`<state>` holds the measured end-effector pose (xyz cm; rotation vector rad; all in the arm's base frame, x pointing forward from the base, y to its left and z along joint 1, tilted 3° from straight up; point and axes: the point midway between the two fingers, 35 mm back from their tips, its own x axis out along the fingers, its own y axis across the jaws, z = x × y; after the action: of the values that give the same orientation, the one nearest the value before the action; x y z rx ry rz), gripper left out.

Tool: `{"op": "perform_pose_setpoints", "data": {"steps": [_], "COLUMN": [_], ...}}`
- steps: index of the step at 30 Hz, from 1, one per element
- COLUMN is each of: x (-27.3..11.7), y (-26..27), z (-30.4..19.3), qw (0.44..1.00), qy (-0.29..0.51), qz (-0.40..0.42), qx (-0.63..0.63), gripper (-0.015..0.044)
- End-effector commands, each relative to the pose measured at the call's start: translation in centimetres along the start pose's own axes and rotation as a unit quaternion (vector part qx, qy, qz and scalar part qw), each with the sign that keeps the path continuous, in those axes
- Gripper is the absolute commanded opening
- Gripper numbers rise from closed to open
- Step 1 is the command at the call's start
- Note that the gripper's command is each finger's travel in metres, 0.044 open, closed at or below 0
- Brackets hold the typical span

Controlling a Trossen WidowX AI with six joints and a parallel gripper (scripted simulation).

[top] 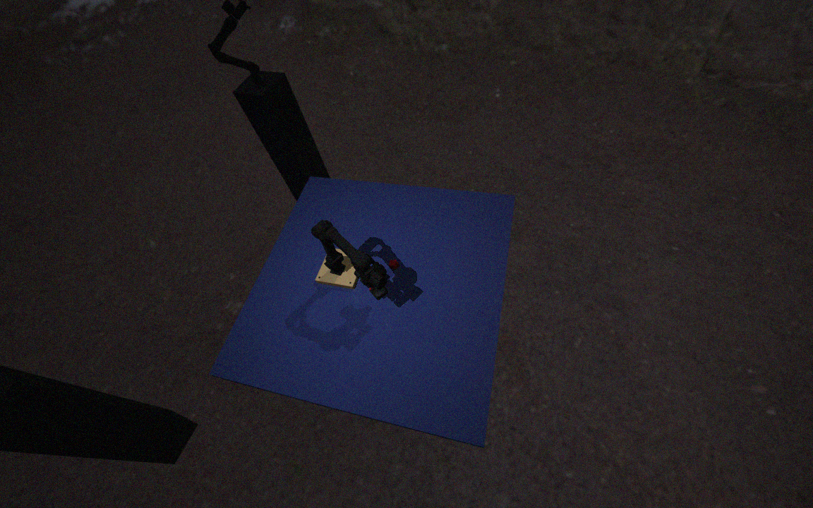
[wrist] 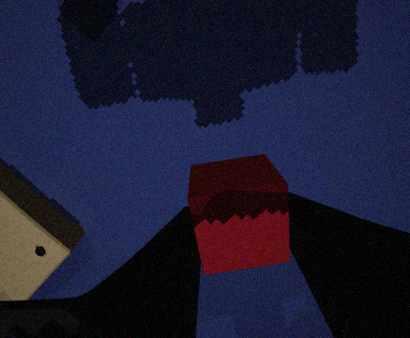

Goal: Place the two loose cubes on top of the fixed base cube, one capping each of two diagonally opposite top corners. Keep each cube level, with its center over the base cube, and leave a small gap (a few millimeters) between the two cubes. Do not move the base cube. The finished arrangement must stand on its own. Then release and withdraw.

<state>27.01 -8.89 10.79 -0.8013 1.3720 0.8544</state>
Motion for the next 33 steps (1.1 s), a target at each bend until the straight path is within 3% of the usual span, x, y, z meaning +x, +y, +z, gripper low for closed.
{"op": "perform_pose_setpoints", "data": {"steps": [1, 9, 33], "x": [-1.6, -2.8, -2.4], "y": [0.1, 0.3, 1.5], "z": [0.0, 0.1, 6.2], "qw": [1.000, 1.000, 0.952], "qy": [0.001, 0.000, -0.005], "qz": [-0.006, -0.006, -0.003], "qx": [-0.002, 0.006, 0.306], "gripper": [0.0105, 0.0105, 0.0105]}}
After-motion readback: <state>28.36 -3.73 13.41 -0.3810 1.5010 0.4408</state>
